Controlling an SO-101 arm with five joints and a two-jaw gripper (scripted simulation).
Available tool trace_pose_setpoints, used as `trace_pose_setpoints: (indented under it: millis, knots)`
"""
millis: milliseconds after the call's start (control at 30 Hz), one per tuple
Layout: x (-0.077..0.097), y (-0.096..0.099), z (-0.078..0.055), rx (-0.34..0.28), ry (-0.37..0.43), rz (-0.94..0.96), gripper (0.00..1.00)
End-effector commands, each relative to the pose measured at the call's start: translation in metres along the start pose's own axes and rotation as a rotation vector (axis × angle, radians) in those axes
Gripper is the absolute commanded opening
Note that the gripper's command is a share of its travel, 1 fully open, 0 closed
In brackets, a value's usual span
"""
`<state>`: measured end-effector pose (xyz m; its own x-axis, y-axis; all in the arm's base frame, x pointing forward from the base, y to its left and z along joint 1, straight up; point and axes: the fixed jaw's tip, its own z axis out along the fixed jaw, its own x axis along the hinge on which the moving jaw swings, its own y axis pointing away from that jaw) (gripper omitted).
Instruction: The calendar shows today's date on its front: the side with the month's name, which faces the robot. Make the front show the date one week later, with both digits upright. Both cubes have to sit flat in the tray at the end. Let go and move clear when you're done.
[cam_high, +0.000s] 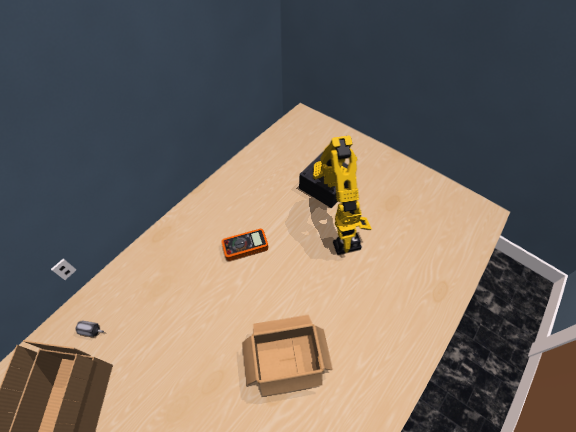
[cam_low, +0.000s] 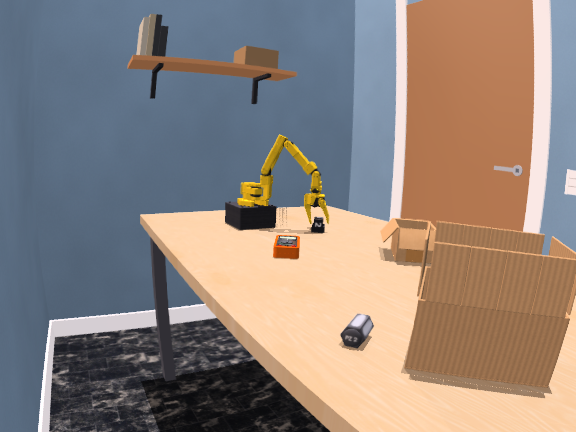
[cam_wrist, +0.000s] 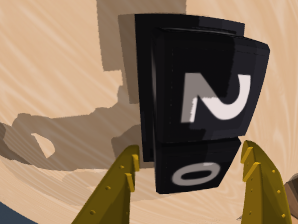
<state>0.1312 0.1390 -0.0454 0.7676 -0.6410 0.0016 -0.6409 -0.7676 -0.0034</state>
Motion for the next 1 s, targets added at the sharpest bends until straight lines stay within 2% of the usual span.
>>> trace_pose_setpoints:
  millis: [0,533,967]
  knots:
    - [0.0014,0.0018,0.0026,-0.013,-0.002,0.019,0.32]
    - [0.0014,-0.004,0.0027,-0.013,-0.002,0.019,0.24]
    - [0.0015,-0.006,0.0028,-0.013,-0.002,0.019,0.21]
